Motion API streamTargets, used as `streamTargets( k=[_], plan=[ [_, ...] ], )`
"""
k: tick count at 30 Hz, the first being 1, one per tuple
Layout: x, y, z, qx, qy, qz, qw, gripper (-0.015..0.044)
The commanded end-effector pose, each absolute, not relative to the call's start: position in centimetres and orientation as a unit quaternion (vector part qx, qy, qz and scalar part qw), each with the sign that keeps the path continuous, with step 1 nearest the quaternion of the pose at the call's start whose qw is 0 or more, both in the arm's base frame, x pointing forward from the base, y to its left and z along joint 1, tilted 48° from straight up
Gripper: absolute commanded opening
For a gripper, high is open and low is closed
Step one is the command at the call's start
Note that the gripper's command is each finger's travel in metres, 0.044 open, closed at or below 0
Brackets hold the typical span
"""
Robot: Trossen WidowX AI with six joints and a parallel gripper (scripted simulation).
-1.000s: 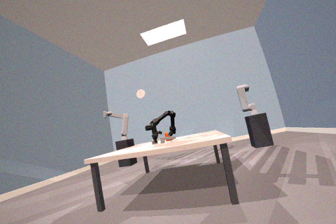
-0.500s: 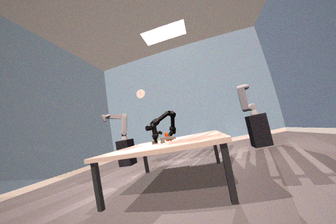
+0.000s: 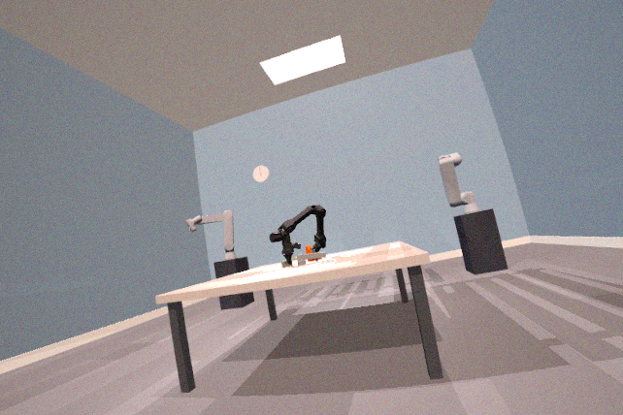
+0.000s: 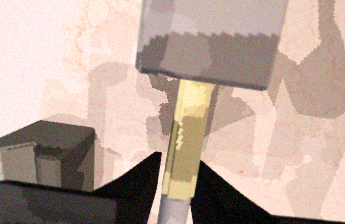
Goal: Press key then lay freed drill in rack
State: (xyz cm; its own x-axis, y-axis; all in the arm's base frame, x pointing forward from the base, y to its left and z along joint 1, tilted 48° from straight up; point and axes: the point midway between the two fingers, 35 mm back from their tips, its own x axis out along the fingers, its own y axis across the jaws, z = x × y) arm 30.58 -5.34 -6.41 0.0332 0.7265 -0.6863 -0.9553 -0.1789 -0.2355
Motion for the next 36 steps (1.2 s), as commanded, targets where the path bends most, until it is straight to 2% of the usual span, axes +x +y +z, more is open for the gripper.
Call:
streamTargets(
  k=[1,36],
  plan=[
    [30.6,-5.4,-6.4,-0.362,0.158,0.677,0.621,0.0007],
    [31.3,-7.5,-8.0,-0.361,0.157,0.677,0.622,0.0000]
  ],
)
